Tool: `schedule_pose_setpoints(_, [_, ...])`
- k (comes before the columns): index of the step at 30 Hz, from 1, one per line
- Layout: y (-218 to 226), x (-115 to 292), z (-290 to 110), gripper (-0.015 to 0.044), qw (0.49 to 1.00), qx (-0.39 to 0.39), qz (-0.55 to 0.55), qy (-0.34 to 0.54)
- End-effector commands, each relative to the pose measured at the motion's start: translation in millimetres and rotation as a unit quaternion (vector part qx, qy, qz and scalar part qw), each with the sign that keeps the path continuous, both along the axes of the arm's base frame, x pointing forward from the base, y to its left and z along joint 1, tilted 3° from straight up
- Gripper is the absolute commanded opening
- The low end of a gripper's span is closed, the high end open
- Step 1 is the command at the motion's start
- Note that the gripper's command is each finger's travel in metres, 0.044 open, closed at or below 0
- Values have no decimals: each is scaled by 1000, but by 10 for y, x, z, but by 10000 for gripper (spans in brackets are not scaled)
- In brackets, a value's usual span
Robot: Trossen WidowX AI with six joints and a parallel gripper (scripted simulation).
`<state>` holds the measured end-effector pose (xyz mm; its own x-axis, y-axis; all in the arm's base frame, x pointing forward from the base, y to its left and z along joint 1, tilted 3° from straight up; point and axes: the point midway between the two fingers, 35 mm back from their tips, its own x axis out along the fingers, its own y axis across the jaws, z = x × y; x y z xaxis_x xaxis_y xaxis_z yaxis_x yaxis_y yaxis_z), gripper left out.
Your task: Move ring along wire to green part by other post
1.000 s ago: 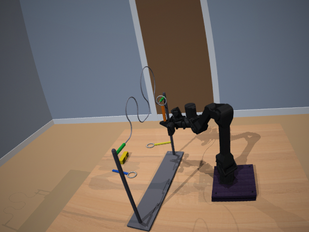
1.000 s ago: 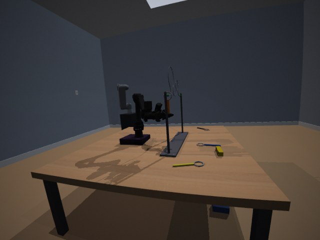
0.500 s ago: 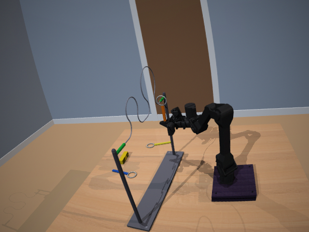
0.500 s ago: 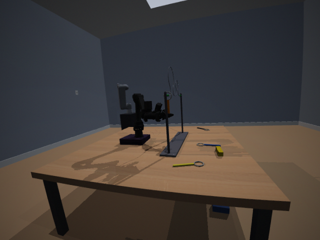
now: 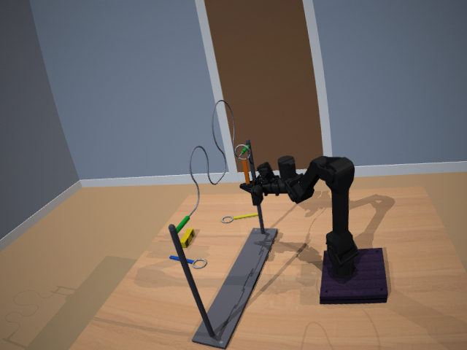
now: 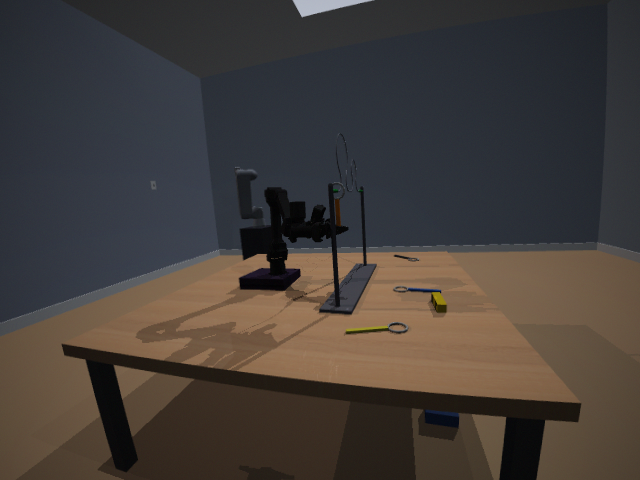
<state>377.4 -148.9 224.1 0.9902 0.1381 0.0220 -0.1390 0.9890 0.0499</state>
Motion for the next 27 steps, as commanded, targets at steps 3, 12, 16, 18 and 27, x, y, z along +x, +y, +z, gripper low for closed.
schedule_pose_setpoints(3, [71,-20,10,-150,1000,-2,-3,-1])
schedule_pose_setpoints(12, [177,-33,15,-150,1000,5,-2,0])
schedule_pose_setpoints(16, [234,-41,18,-150,1000,12,-2,1])
schedule_pose_setpoints(18, [266,-45,20,-150,1000,17,-2,2])
schedule_pose_setpoints(27, [455,-69,37,-150,998,56,-1,7])
